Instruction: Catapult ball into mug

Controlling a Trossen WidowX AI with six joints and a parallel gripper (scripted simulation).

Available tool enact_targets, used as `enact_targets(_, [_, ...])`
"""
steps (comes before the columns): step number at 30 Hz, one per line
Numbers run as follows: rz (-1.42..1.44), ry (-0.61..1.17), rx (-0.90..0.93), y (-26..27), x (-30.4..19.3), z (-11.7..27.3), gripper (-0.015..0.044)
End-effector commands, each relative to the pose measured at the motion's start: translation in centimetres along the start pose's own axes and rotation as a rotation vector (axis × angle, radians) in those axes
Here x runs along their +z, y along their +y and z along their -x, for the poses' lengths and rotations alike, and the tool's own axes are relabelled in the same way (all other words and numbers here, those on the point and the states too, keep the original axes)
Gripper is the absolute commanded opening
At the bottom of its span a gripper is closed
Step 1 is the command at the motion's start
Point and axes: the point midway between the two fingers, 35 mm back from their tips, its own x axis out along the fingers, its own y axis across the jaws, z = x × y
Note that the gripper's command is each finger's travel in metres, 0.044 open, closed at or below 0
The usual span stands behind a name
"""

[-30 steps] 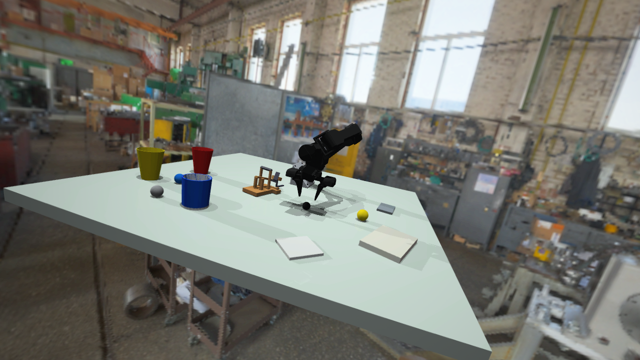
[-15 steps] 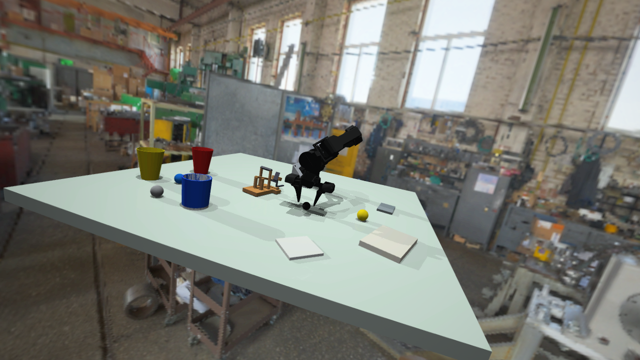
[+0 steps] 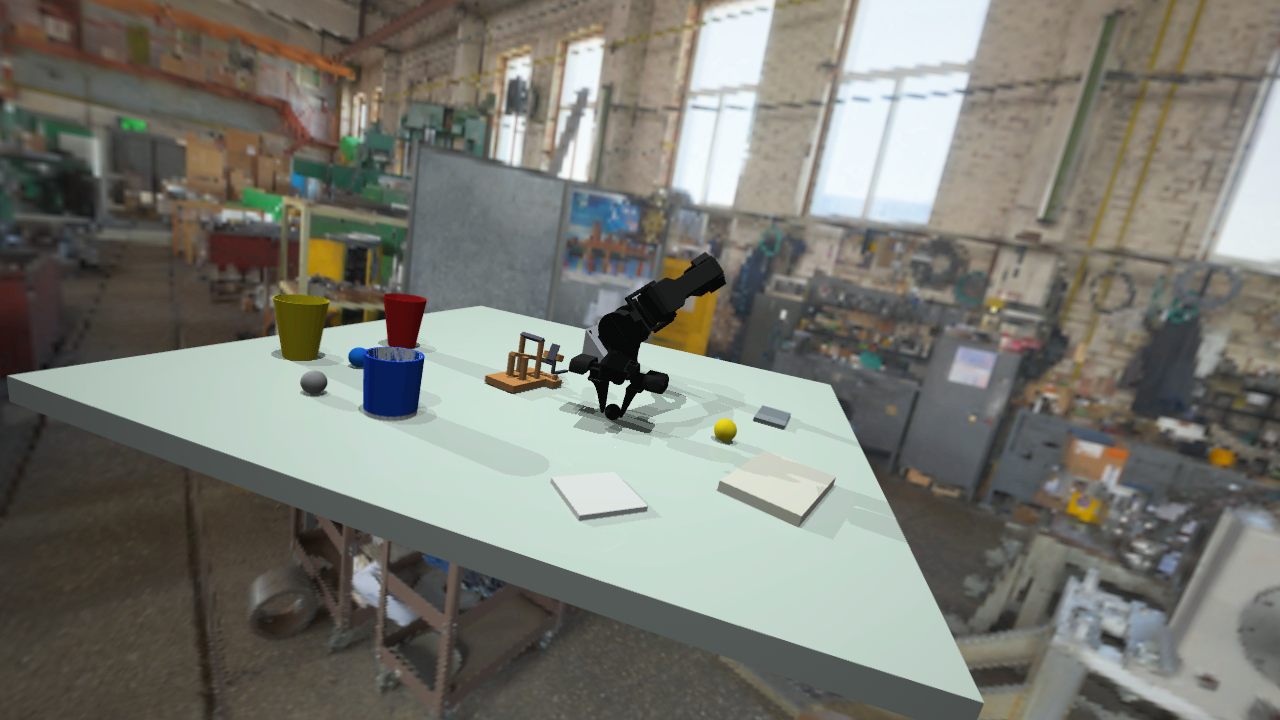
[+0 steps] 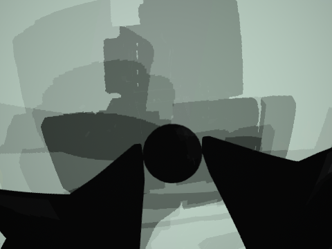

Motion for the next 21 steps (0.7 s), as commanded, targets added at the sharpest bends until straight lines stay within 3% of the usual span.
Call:
enact_targets(1, [-0.006,0.001,0.006,0.1,0.0,-0.1,0.0122])
enact_targets(5, [-0.006,0.001,0.006,0.1,0.0,-0.1,0.0096])
enact_targets(9, [-0.014,0.0,0.005,0.0,0.1,0.7,0.0])
enact_targets(21, [-0.082,-0.006,0.004,0.0,0.4,7.2,0.0])
